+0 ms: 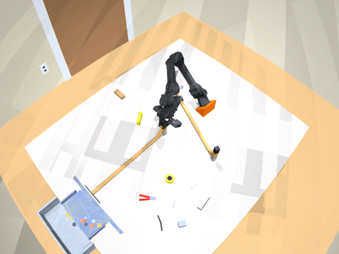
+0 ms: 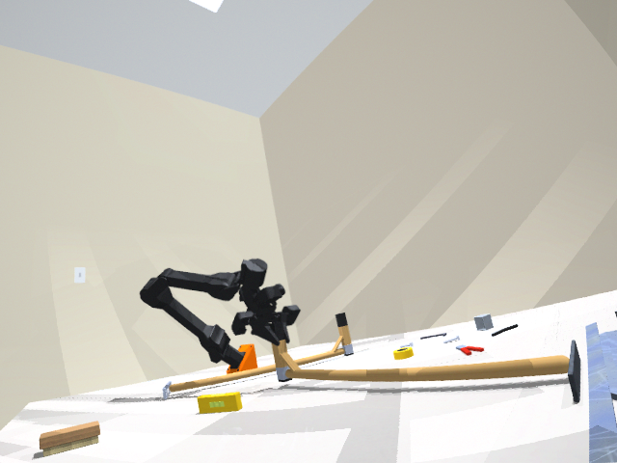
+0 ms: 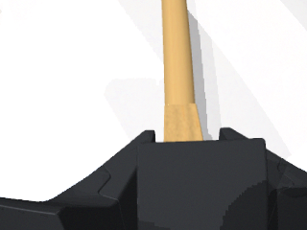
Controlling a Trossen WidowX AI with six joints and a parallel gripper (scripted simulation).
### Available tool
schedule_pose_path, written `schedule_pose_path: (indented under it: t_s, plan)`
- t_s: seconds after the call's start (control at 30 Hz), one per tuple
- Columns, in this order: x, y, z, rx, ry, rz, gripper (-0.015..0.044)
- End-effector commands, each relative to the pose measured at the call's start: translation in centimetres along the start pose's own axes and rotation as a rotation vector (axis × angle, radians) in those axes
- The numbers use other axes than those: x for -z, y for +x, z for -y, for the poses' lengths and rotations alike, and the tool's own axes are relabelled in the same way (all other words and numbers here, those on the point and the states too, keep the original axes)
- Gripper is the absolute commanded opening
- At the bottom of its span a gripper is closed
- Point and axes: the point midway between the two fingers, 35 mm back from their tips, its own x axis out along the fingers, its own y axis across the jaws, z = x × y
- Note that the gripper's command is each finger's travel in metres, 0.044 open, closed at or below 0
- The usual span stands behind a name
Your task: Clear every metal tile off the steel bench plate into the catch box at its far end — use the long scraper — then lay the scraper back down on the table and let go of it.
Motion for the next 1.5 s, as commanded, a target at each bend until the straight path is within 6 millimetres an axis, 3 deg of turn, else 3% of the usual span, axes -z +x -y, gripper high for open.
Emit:
schedule_pose_path:
  t_s: [0.0, 0.47, 0.87, 1.03, 1.47]
  plan:
    - [0.4, -0.5, 0.1, 0.002, 0.007, 0.009, 0.0]
    - [2.0, -1.2, 0.0, 0.003, 0.006, 0.012, 0.0]
    - [1.7, -0.8, 0.0, 0.0, 0.0, 0.004, 0.0315]
    - [1.7, -1.7, -0.2, -0.003, 0.001, 0.001, 0.044]
    - [1.7, -4.9, -0.3, -0.006, 0.001, -0.002, 0.044]
